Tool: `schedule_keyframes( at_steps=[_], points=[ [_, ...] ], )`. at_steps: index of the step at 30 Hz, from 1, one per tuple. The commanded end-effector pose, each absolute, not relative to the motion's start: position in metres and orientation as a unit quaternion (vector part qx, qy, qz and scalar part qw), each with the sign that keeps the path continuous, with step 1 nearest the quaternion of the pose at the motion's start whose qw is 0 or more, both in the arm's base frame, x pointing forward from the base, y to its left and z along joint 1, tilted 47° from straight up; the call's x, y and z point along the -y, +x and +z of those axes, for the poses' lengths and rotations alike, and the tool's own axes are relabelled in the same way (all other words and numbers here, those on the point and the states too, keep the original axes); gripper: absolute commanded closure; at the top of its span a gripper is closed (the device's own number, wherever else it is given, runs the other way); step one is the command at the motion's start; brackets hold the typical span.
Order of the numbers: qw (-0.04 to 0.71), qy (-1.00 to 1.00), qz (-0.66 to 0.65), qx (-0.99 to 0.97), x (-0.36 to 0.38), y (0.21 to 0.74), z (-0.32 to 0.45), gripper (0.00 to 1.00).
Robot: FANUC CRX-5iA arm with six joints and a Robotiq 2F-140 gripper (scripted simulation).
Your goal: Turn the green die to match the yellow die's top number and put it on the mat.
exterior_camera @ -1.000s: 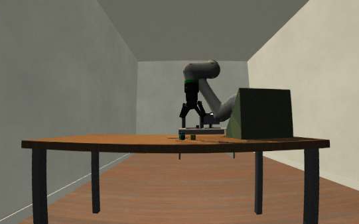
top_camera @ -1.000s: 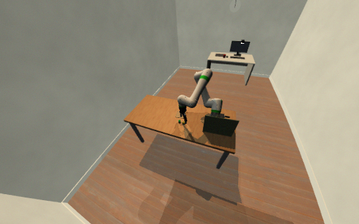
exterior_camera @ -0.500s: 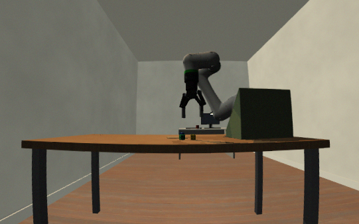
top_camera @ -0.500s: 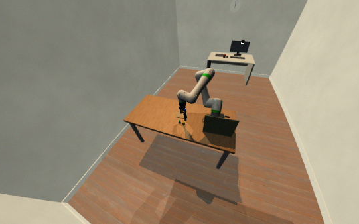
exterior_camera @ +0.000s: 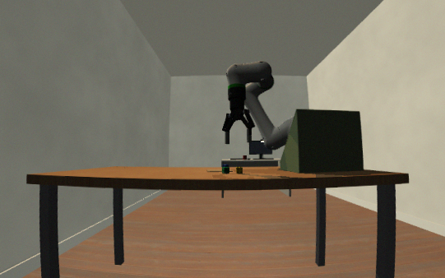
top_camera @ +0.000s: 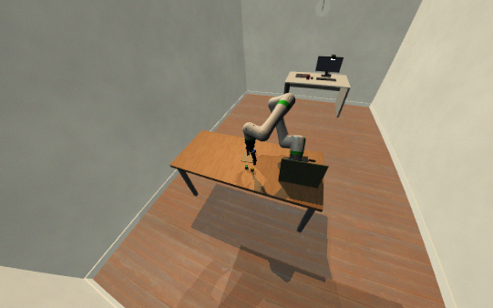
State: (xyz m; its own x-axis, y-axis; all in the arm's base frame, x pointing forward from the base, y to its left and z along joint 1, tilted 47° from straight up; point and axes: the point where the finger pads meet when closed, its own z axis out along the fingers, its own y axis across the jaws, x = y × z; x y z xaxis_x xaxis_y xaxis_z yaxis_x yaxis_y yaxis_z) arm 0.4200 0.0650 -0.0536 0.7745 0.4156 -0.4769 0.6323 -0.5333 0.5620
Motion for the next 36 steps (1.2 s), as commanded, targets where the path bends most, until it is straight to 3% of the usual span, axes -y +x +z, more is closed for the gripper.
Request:
schedule_keyframes(
  at_steps=[1,7,28,36],
  points=[
    [0.383,0.88,-0.121,-0.251,-0.062,0.443,-0.052,0.0],
    [0.394,0.901,-0.083,-0.165,-0.054,0.48,-0.049,0.0],
    [0.396,0.905,-0.07,-0.135,-0.053,0.481,-0.05,0.0],
    [0.402,0.915,-0.011,0.0,-0.048,0.481,-0.054,0.0]
  ],
)
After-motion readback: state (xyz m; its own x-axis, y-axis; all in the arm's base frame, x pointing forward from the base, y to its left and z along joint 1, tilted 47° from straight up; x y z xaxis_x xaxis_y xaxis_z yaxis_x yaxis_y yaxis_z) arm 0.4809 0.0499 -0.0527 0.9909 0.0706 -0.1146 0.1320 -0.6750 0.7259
